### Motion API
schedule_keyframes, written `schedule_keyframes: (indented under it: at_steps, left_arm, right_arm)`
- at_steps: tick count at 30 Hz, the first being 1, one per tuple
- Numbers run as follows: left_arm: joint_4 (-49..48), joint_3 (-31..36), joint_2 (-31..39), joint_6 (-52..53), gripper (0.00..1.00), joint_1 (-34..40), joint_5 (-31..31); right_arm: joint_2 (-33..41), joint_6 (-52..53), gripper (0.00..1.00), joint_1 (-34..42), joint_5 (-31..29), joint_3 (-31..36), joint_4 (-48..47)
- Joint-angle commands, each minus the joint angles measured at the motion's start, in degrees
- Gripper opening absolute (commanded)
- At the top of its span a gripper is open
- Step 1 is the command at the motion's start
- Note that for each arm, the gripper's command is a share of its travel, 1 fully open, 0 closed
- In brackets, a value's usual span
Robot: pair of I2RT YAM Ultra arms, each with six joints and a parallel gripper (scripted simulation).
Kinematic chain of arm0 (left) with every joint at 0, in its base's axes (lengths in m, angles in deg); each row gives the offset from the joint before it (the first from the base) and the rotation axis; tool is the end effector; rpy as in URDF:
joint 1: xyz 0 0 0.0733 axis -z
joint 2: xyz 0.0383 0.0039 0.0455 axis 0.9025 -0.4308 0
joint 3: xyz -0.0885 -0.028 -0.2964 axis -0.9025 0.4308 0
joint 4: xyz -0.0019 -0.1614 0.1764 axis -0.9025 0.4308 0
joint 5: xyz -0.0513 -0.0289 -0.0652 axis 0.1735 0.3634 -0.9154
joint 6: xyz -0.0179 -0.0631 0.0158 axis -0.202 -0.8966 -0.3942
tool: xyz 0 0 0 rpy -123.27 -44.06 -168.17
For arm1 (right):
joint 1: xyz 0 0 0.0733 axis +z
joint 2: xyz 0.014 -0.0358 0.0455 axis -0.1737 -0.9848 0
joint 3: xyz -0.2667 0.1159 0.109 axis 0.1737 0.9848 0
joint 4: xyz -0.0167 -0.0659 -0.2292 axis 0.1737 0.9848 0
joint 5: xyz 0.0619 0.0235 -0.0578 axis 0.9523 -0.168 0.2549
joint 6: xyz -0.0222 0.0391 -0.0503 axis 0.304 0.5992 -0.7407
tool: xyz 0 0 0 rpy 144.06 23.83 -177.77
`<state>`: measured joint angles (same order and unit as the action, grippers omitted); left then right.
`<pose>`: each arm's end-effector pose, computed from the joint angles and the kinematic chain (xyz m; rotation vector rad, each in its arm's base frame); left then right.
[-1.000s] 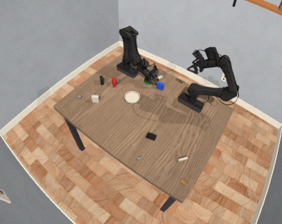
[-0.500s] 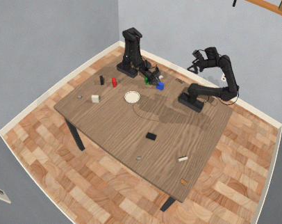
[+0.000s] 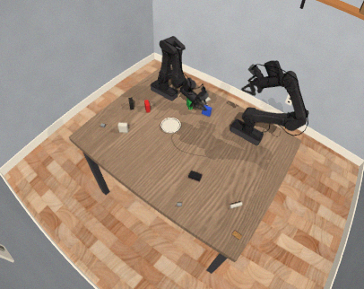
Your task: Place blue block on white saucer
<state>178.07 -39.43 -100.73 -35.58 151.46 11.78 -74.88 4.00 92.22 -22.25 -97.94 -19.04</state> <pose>-0.0030 0.0740 0.3769 1.6013 1.6848 -0.8206 0.0150 0.2386 0.1406 -1.8036 1.4462 1.0213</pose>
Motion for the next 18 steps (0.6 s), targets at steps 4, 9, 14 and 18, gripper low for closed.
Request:
schedule_keyframes:
  at_steps: [4,9,14,18]
  left_arm:
    - [0.6,-0.8,0.0,0.0,1.0,-0.1,-0.1]
    - [0.6,-0.8,0.0,0.0,1.0,-0.1,-0.1]
    - [0.6,-0.8,0.0,0.0,1.0,-0.1,-0.1]
    - [-1.4,-1.4,-0.1,0.0,1.0,-0.7,0.3]
  right_arm:
    - [1.2,-0.1,0.1,0.2,0.5,-0.6,-0.7]
    - [3.6,-0.1,0.11,0.1,0.5,-1.5,2.6]
    - [11.1,0.0,0.19,0.2,0.6,-2.5,10.3]
    - [13.8,-2.1,0.19,-0.9,3.5,-2.3,15.7]
